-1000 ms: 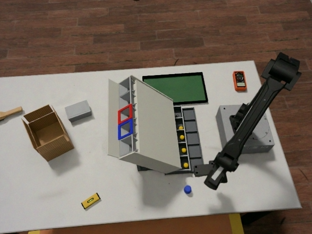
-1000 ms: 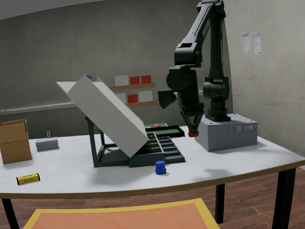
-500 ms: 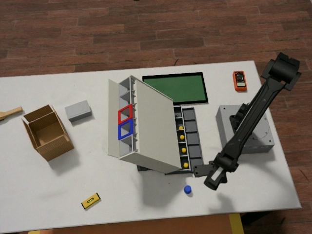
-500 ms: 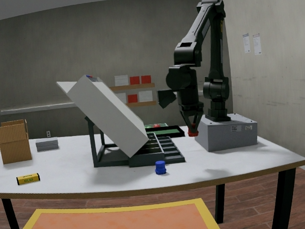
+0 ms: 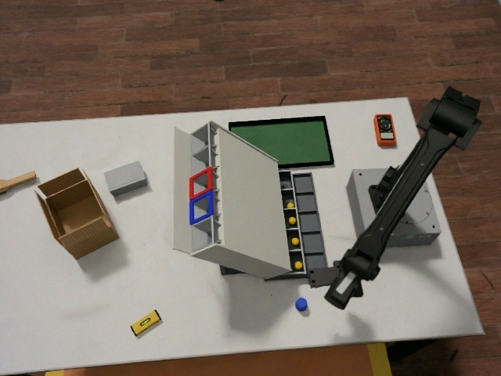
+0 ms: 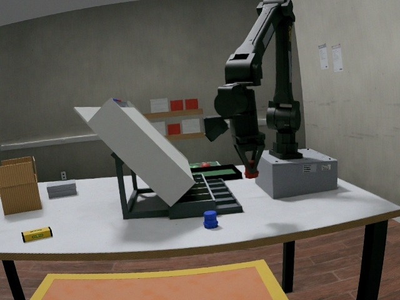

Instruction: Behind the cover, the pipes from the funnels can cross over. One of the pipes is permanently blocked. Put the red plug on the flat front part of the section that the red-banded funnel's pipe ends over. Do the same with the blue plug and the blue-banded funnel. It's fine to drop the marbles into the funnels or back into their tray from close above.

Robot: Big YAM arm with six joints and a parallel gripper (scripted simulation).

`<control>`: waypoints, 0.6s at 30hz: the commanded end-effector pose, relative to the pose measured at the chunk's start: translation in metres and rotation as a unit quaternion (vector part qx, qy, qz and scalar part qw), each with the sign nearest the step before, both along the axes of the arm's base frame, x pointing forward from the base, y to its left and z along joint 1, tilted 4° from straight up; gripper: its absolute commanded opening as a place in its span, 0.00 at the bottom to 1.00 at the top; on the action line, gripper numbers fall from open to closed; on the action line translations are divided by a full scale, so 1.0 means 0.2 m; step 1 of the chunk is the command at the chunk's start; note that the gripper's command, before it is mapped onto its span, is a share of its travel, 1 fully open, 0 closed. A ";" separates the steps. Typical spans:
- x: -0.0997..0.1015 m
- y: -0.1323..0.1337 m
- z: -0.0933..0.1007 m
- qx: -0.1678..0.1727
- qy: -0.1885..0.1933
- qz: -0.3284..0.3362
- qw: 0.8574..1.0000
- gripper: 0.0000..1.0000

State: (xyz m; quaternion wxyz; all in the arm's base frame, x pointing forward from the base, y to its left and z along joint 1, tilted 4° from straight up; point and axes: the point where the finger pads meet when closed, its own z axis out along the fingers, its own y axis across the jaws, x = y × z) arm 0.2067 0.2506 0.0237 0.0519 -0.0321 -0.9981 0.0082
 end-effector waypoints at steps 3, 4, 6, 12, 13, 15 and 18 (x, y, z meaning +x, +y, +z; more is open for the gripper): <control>0.11 0.08 0.06 0.010 -0.010 -0.002 1.000 0.00; 0.11 0.08 0.06 0.010 -0.010 -0.002 1.000 0.00; 0.12 0.08 0.06 0.009 -0.009 -0.001 1.000 0.00; 0.10 -0.13 0.04 0.010 -0.010 -0.002 1.000 0.00; 0.09 -0.19 0.04 0.011 -0.010 -0.002 1.000 0.00; 0.08 -0.30 0.03 0.011 -0.010 -0.002 1.000 0.00; 0.07 -0.46 0.02 0.012 -0.010 -0.002 1.000 0.00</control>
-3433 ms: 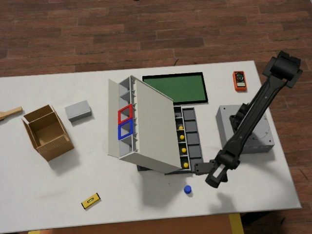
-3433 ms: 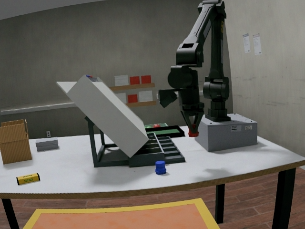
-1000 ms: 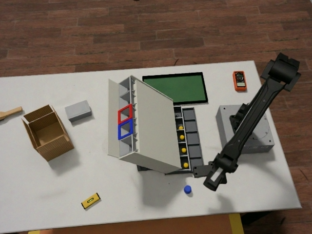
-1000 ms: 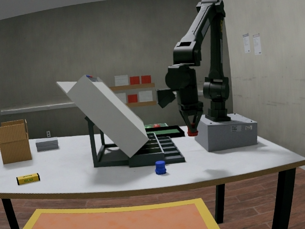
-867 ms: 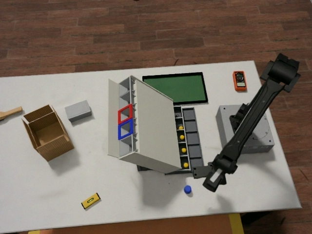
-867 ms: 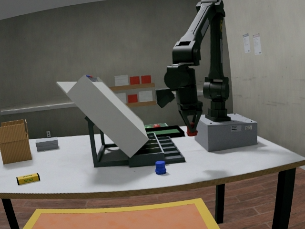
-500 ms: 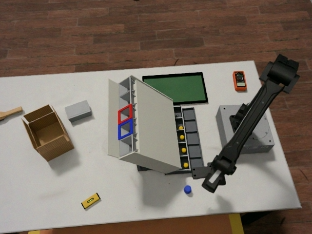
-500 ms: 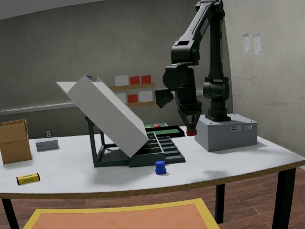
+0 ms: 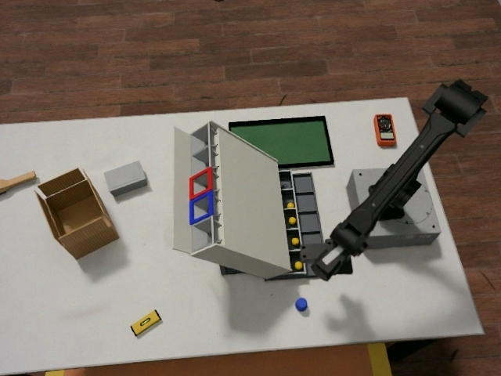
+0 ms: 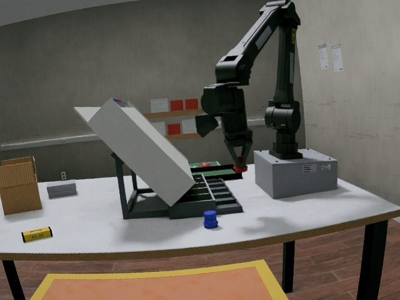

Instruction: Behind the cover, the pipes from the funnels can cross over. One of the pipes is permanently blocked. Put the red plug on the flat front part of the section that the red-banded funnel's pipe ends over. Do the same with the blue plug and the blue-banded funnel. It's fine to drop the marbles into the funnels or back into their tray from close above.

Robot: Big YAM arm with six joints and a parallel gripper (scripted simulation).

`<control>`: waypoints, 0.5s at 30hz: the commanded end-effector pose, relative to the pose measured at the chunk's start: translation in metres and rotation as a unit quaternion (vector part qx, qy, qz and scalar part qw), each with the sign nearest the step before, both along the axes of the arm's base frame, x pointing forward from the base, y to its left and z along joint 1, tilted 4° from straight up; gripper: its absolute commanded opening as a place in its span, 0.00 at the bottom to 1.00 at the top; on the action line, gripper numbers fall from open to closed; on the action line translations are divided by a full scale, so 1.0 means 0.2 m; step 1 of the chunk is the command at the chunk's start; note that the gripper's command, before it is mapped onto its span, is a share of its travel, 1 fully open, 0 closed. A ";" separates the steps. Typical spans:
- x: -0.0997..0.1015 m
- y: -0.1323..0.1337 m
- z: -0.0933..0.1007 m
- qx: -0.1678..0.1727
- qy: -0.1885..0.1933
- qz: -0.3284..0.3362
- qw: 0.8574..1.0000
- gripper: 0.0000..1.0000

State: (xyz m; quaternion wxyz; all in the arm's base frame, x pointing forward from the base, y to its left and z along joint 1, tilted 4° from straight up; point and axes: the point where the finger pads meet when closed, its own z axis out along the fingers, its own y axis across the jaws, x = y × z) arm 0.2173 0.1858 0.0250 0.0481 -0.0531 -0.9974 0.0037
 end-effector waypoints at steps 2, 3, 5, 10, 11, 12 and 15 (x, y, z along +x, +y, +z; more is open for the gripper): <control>0.00 -0.24 0.00 0.009 -0.007 0.019 1.000 0.00; 0.00 -0.30 0.00 0.009 -0.007 0.019 1.000 0.00; -0.01 -0.40 -0.01 0.010 -0.007 0.019 1.000 0.00; -0.01 -0.53 -0.01 0.011 -0.009 0.016 1.000 0.00; 0.00 -0.57 -0.01 0.011 -0.010 0.014 1.000 0.00; 0.00 -0.61 -0.01 0.011 -0.010 0.013 1.000 0.00; 0.00 -0.73 -0.02 0.012 -0.012 0.009 1.000 0.00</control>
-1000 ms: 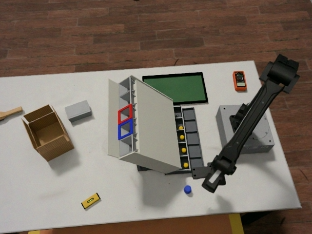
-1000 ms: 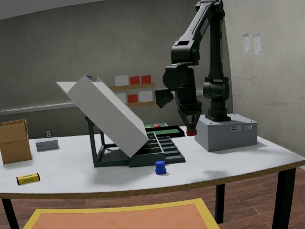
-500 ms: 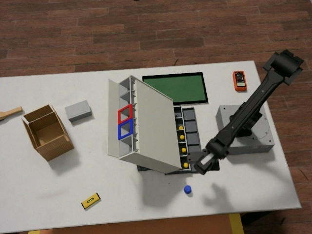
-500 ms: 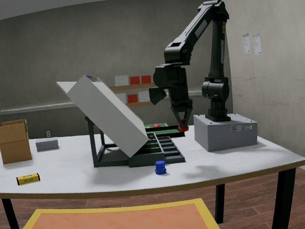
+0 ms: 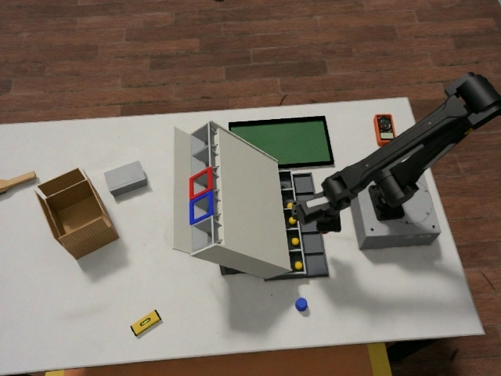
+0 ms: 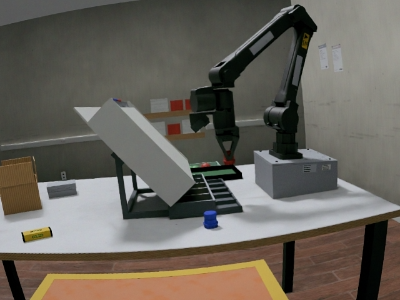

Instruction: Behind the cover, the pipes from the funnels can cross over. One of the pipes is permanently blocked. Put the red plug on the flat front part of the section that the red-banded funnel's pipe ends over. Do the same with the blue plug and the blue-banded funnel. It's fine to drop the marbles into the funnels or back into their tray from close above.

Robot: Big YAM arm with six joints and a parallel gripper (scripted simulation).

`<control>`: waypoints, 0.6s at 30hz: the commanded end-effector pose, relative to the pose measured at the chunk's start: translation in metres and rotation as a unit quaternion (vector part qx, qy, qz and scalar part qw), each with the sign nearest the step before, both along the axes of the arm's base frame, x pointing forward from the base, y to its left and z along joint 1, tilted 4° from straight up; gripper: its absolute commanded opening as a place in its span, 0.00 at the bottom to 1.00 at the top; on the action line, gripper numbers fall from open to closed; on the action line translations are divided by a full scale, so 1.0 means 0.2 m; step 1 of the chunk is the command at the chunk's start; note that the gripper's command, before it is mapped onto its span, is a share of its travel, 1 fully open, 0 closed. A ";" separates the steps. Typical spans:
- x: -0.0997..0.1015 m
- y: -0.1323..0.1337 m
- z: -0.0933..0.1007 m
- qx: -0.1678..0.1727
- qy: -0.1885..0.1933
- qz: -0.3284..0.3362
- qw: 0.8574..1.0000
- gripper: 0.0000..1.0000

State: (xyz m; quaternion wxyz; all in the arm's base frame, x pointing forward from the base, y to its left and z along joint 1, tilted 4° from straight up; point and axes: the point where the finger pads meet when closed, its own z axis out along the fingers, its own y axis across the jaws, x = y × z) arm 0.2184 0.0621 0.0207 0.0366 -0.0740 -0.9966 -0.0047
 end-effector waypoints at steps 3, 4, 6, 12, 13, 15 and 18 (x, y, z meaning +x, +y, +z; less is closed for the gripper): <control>0.00 -0.23 0.00 0.006 -0.002 0.027 1.000 0.00; 0.00 -0.27 0.00 0.007 -0.003 0.026 1.000 0.00; 0.00 -0.35 0.00 0.007 -0.004 0.023 1.000 0.00; 0.01 -0.52 0.00 0.009 -0.006 0.024 1.000 0.00; 0.01 -0.57 0.00 0.010 -0.007 0.024 1.000 0.00; 0.01 -0.65 0.00 0.011 -0.008 0.026 1.000 0.00; 0.01 -0.78 -0.01 0.012 -0.010 0.027 1.000 0.00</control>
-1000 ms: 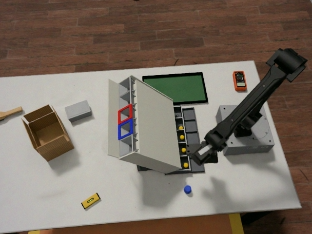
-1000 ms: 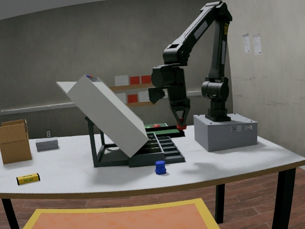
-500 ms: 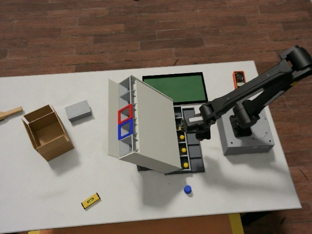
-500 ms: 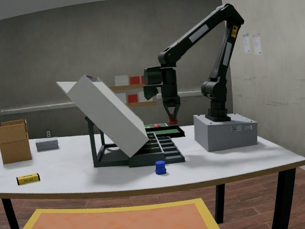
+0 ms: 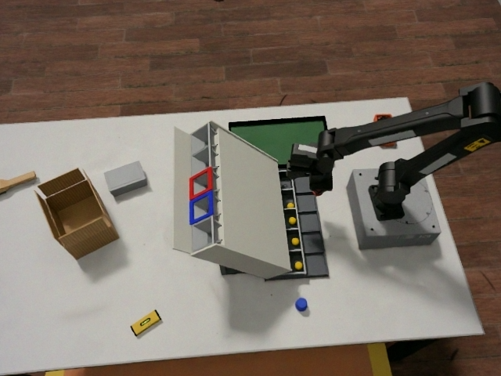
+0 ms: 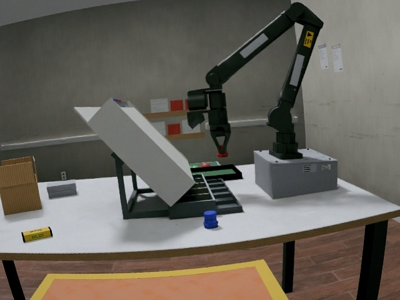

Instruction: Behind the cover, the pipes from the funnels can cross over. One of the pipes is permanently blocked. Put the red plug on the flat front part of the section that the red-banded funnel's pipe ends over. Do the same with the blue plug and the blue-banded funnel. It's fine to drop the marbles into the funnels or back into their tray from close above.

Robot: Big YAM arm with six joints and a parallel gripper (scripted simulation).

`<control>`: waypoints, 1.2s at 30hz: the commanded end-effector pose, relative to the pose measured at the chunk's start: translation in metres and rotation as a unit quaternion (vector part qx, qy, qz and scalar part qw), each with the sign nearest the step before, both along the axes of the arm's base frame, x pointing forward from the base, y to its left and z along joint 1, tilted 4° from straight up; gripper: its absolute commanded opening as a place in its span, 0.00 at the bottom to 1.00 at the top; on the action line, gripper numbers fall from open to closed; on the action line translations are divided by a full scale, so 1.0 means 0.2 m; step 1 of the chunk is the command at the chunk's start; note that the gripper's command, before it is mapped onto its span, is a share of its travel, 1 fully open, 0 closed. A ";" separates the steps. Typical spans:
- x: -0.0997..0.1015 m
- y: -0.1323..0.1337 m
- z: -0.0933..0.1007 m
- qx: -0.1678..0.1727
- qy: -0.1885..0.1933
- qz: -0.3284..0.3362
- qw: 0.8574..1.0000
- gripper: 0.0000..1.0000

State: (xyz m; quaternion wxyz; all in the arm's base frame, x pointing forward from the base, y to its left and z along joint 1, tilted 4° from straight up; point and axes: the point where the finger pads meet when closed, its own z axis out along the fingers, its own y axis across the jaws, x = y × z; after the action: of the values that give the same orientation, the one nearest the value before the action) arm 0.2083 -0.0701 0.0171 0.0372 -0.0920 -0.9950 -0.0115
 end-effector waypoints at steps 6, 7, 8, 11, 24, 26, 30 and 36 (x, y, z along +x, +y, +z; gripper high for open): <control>0.07 -0.38 0.01 0.009 -0.014 0.049 0.999 0.00; 0.07 -0.38 0.01 0.009 -0.014 0.049 0.999 0.00; 0.07 -0.38 0.01 0.009 -0.014 0.049 0.999 0.00; 0.07 -0.40 0.01 0.009 -0.014 0.050 0.999 0.00; 0.07 -0.50 0.01 0.008 -0.014 0.055 0.998 0.00; 0.07 -0.50 0.01 0.009 -0.013 0.054 0.998 0.00; 0.07 -0.50 0.01 0.012 -0.008 0.052 0.999 0.00; 0.07 -0.50 0.01 0.017 0.000 0.050 0.999 0.00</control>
State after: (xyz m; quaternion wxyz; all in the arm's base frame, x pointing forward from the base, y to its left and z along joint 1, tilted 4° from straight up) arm 0.2035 -0.1526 0.0082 0.0517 -0.0394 -0.9973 -0.0342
